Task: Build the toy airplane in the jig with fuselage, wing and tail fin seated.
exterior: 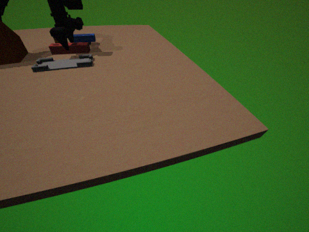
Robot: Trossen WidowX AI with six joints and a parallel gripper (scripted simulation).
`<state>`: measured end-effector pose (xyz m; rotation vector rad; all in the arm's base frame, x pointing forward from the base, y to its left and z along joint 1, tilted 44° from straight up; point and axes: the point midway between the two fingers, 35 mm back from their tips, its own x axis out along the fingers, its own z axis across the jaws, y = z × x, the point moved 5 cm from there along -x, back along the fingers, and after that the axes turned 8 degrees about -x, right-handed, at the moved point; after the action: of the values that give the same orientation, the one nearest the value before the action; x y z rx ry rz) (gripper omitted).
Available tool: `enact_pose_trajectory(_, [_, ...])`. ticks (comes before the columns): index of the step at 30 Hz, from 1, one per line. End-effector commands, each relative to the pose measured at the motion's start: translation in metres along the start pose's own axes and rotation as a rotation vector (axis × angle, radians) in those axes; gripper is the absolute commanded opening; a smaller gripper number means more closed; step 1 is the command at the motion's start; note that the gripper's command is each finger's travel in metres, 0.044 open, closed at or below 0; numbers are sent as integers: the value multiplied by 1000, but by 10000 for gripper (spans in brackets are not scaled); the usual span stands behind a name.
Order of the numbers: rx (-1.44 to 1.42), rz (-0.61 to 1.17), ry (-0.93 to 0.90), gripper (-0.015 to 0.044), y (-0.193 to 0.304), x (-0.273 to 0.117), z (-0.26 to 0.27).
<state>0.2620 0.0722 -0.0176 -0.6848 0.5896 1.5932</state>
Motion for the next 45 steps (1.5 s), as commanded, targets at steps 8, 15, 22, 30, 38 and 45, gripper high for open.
enact_pose_trajectory(8, [6, 2, -6, 440, 2, 18, 1])
enact_pose_trajectory(15, [6, 2, -7, 335, 2, 20, 1])
enact_pose_trajectory(22, [6, 2, -7, 190, 2, 20, 1])
enact_pose_trajectory(30, [6, 2, -5, 59, 1, 16, 0])
enact_pose_trajectory(38, [6, 0, 3, 0, -3, -7, -2])
enact_pose_trajectory(45, [7, -1, 8, 0, -6, -27, -4])
